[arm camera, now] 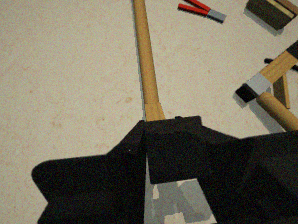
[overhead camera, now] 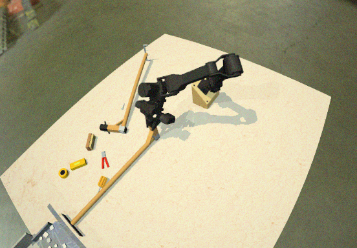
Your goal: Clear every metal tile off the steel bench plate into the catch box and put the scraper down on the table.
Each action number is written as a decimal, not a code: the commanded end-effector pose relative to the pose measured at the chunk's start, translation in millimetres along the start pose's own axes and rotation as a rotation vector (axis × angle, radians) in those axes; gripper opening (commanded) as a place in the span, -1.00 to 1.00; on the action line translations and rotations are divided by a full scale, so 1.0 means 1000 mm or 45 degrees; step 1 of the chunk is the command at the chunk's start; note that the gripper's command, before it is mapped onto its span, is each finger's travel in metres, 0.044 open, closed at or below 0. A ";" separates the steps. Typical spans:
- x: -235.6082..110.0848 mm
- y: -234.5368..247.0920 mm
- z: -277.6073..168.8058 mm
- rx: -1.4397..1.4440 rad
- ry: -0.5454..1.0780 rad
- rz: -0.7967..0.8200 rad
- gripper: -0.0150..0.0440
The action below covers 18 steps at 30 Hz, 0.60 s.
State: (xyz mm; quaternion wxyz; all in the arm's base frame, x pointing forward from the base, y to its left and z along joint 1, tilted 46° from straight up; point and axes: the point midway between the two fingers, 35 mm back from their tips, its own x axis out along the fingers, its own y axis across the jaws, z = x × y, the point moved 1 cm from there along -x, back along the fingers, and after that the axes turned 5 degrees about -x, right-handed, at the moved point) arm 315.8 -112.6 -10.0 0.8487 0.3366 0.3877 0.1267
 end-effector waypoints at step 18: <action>0.020 0.003 0.030 -0.003 -0.022 -0.002 -0.49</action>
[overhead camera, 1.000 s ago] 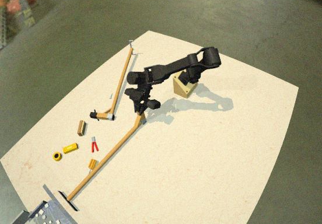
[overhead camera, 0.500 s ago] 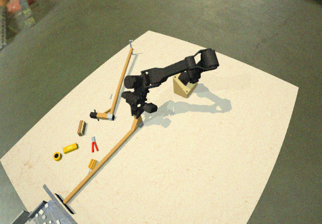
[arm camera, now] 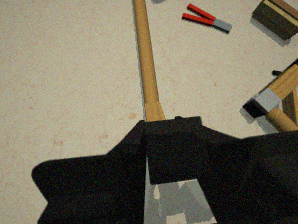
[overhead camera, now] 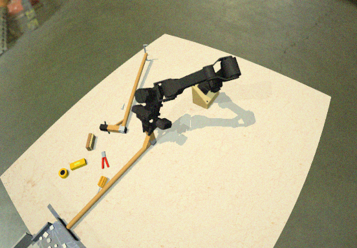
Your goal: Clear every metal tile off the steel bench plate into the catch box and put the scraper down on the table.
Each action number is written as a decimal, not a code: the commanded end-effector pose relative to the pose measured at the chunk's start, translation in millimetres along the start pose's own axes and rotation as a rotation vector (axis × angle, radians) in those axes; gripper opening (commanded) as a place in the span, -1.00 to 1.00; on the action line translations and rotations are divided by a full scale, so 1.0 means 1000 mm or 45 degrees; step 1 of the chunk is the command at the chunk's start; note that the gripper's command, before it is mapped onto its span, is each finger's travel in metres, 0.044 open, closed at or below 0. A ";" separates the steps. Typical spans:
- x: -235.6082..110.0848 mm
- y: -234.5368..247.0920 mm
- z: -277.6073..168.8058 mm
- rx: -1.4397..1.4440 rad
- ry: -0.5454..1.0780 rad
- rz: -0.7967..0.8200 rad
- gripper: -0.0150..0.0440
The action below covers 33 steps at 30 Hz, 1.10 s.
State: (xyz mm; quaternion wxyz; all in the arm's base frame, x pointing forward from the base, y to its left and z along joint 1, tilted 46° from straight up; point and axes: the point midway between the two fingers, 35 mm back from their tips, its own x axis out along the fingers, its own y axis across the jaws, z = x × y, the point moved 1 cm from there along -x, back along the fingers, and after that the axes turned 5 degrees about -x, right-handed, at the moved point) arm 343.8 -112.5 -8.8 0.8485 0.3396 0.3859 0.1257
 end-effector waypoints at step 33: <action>0.030 -0.010 0.045 -0.012 -0.021 -0.001 -0.49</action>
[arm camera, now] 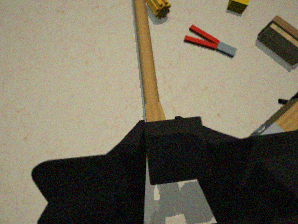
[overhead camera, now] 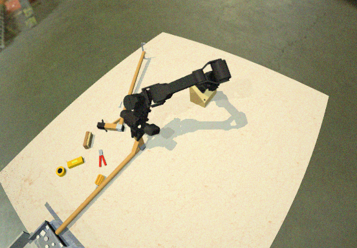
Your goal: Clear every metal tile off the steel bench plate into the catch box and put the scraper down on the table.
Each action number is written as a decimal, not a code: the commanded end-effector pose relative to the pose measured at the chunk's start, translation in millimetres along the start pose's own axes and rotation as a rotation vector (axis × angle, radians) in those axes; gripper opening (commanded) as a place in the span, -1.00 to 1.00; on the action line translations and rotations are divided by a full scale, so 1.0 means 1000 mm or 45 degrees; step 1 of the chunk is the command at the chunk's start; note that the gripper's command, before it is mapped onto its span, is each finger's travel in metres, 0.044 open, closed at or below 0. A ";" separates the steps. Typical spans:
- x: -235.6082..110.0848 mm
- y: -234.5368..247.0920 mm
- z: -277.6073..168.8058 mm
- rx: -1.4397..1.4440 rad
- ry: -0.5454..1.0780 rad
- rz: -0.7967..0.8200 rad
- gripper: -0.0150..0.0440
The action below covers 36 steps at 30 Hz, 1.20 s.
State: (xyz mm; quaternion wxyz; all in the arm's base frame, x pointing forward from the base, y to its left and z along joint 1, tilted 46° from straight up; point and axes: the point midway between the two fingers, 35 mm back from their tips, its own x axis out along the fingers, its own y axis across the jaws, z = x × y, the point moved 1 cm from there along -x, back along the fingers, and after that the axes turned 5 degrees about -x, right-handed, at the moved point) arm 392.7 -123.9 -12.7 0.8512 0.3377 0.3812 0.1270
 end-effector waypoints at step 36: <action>0.033 -0.007 0.054 -0.006 -0.012 -0.005 -0.49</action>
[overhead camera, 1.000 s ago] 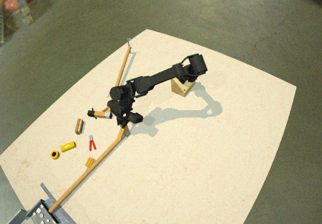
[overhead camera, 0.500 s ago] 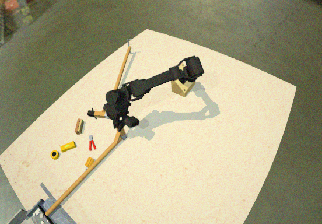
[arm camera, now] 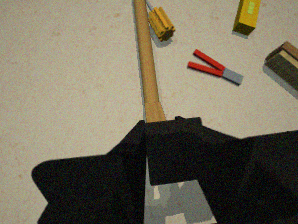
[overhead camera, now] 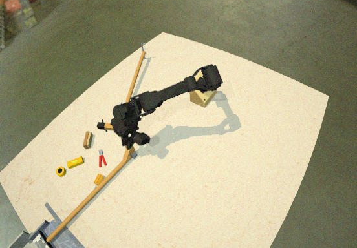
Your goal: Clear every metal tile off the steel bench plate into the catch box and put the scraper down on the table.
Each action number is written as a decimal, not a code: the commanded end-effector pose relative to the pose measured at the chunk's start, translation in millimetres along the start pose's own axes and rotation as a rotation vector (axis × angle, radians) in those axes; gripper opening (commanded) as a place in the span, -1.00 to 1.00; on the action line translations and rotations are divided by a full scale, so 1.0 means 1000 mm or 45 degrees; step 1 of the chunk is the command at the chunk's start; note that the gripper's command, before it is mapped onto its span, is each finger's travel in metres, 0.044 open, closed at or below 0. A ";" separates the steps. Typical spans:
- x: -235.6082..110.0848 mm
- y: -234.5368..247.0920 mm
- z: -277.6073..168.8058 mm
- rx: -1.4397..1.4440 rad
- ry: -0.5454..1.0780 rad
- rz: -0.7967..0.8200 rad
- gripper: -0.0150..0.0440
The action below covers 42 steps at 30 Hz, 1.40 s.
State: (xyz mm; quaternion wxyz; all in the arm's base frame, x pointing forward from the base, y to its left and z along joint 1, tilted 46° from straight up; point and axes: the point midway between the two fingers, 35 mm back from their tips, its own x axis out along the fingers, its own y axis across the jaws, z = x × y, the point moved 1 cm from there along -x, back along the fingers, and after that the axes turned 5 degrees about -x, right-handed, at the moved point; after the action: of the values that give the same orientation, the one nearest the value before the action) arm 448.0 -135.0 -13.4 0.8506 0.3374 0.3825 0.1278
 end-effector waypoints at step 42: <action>0.031 -0.001 0.043 -0.001 -0.009 -0.001 -0.49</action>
State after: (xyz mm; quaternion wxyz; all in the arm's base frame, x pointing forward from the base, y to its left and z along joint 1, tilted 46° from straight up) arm 501.5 -141.0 -11.4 0.8522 0.3371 0.3799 0.1259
